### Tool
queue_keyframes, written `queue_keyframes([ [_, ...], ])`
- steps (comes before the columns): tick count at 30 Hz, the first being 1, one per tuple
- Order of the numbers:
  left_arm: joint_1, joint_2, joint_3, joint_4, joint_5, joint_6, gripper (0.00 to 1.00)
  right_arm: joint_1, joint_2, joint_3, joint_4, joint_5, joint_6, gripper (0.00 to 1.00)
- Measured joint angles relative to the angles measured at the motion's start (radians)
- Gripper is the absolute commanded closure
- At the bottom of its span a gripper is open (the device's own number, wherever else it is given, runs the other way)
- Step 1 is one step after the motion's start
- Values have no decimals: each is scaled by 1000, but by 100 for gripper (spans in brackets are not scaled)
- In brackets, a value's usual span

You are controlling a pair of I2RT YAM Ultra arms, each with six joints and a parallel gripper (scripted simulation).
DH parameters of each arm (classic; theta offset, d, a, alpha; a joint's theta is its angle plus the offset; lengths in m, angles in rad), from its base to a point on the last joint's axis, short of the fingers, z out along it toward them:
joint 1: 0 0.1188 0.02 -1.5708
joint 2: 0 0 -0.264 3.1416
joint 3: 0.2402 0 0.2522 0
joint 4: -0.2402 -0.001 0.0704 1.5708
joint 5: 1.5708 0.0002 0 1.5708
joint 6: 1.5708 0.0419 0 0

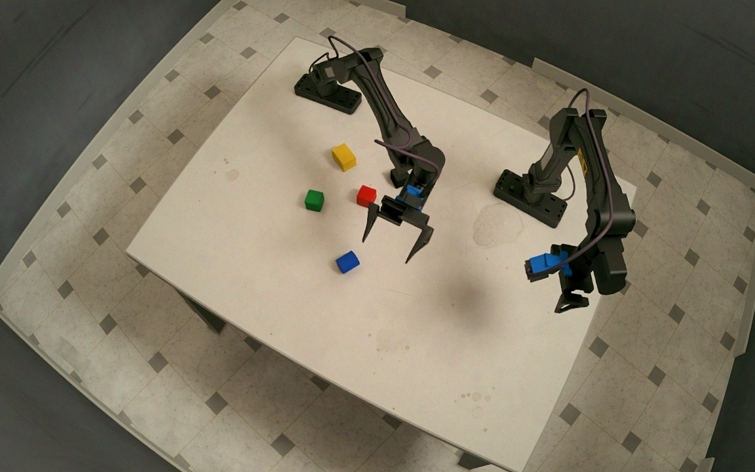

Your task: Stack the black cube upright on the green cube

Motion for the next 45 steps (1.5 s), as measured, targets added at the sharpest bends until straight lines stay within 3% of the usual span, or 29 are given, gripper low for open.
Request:
queue_keyframes([
  [24,-4,-12,-28,29,0,-13,0,0,-14,-29,-11,-16,25,0],
  [28,-37,-77,-142,71,7,-44,0,0,-87,-150,-65,-50,69,0],
  [33,-143,-230,-349,113,32,-119,0,4,-265,-365,-186,-116,136,0],
  [36,-196,-298,-422,146,43,-171,0,4,-352,-435,-242,-160,168,0],
  [45,-529,-576,-753,267,54,-441,0,-6,-772,-774,-544,-376,244,0],
])
